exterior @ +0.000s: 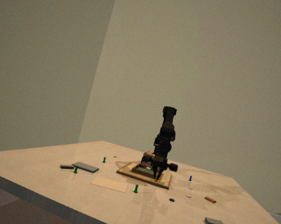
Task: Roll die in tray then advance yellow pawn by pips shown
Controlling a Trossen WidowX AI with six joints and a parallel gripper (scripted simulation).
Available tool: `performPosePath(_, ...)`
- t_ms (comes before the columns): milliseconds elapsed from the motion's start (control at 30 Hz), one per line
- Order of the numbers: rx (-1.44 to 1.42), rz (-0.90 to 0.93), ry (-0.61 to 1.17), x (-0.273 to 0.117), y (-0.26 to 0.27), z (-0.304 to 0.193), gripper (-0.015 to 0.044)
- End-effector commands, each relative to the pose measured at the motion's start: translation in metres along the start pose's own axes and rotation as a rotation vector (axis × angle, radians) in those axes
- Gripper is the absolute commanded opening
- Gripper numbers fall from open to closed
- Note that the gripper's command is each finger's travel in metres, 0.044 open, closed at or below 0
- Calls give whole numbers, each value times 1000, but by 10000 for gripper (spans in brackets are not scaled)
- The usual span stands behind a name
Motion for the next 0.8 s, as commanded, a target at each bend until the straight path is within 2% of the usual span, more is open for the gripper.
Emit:
performPosePath(0,0,0,-1,-1,0,0,131)
performPosePath(167,0,0,0,-3,0,0,262)
performPosePath(300,3,0,12,-47,0,2,368)
performPosePath(400,3,0,13,-50,0,2,440)
performPosePath(567,1,-1,13,-61,-3,-4,440)
performPosePath(767,-20,-3,18,-105,-32,-64,440)
Point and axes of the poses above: the point midway between the two fingers, 35 mm back from their tips, its own x axis out along the fingers, its own y axis across the jaws, z = x × y, the point moved 9 cm from there along -x, back along the fingers, and after that the axes turned 3 degrees about -x, right-handed, at the moved point
